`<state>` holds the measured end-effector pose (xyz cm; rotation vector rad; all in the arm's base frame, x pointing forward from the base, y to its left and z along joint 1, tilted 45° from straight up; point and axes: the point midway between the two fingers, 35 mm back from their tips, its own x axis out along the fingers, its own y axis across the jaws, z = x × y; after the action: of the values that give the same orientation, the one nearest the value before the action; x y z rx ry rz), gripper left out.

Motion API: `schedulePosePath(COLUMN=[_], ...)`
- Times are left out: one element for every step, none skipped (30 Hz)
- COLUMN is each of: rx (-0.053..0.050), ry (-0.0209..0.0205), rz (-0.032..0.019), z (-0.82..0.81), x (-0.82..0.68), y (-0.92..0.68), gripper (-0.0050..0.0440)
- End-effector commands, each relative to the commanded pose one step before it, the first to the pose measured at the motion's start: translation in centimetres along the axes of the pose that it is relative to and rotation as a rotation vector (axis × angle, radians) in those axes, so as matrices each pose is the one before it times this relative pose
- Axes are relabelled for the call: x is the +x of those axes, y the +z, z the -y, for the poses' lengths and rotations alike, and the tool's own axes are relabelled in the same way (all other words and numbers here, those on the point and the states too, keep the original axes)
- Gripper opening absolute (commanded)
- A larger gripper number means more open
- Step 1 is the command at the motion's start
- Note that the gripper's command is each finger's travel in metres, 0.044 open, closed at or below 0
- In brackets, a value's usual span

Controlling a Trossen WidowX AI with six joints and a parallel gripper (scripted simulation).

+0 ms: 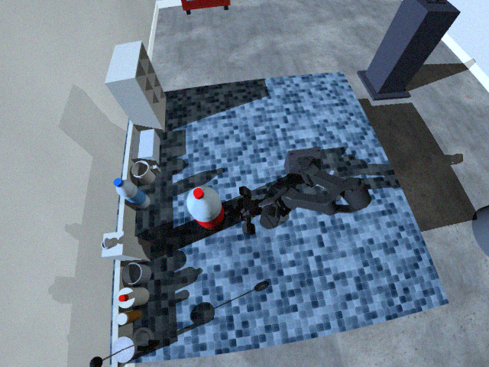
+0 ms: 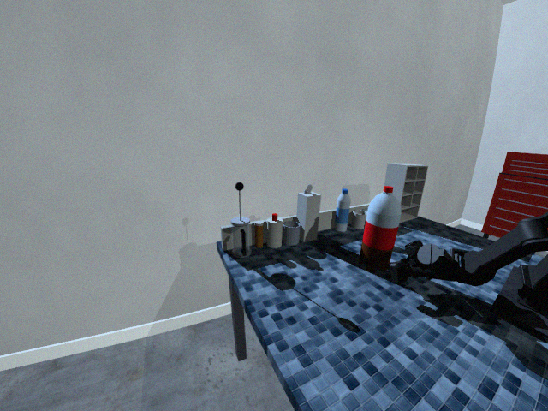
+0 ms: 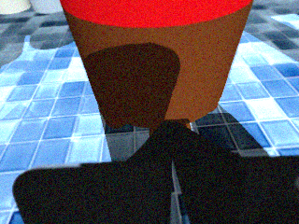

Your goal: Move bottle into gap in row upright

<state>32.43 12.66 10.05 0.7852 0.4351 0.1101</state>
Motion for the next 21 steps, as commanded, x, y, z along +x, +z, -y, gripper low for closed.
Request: schedulePosePath(rx=[-0.0042,0.0,0.0,0.0,0.0,-0.0009,-0.0001,-0.0001,-0.0001,0.0001,0.0001,0.0002,0.0003,0.0,-0.0002,-0.0002,-0.0002,0.0,0.0001,0.0002,0.0], ry=[0.01147,0.0,0.0,0.0,0.0,-0.00035,-0.00004,-0.00033,-0.00056,-0.00027,0.00011,0.00014,0.00056,0.00023,-0.00014,0.00016,-0.00001,0.0,-0.00003,-0.00006,0.0], rz=[0.00774,0.00001,0.00001,0.0,0.0,-0.00254,0.00051,0.00052,0.00006,-0.00008,-0.00002,0.00008,0.00065,0.00033,-0.00035,-0.00032,-0.00032,0.00005,0.00033,0.00035,0.0], z=[-0.489,0.012,0.023,0.0,0.0,0.058,-0.038,-0.024,-0.01,-0.007,0.001,0.015,0.006,0.0,0.003,-0.022,-0.011,-0.003,0.006,0.009,0.0], x=[0.573,0.022,0.022,0.0,0.0,-0.005,0.032,0.029,0.02,0.021,0.022,0.024,0.023,0.021,0.016,0.023,0.02,0.021,0.022,0.023,0.0], y=[0.555,0.01,0.01,0.0,0.0,-0.09,0.022,0.024,0.006,0.009,0.018,0.024,0.033,0.016,-0.009,-0.002,-0.002,0.012,0.022,0.023,0.0], gripper=[-0.005,-0.005,-0.005,-0.005,-0.005,-0.005,-0.005,-0.005,-0.005,-0.005,-0.005,-0.005,-0.005,-0.005,-0.005,-0.005,-0.005,-0.005,-0.005,-0.005,-0.005])
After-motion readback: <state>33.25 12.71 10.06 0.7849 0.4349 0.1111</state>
